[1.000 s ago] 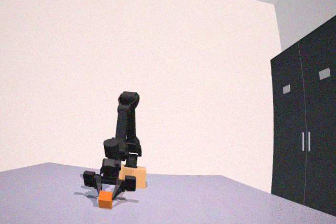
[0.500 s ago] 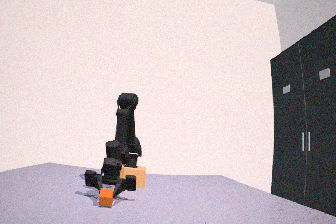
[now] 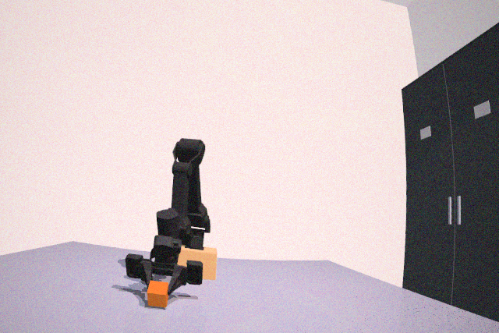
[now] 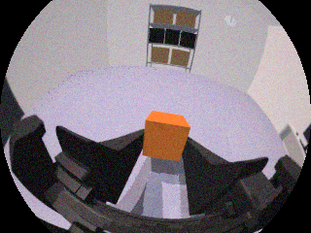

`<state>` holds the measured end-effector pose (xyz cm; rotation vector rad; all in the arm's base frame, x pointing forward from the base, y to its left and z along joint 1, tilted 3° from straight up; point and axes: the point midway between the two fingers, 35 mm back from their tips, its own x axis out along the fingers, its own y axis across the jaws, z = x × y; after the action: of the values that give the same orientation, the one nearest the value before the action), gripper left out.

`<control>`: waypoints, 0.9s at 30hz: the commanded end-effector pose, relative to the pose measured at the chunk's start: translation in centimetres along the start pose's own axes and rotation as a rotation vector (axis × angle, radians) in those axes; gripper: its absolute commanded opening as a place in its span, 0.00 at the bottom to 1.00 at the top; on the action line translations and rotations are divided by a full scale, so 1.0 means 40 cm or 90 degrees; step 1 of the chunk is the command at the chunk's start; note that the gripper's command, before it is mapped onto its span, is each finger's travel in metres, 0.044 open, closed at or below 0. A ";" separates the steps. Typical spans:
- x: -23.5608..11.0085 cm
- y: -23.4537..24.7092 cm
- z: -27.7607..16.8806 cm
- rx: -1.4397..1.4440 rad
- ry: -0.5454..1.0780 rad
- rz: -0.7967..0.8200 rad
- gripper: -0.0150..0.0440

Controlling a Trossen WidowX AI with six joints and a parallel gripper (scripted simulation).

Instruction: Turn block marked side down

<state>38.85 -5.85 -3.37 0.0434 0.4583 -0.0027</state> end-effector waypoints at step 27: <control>0.000 0.001 0.000 0.002 -0.001 0.002 1.00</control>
<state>38.88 -5.86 -3.32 0.0429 0.4556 -0.0027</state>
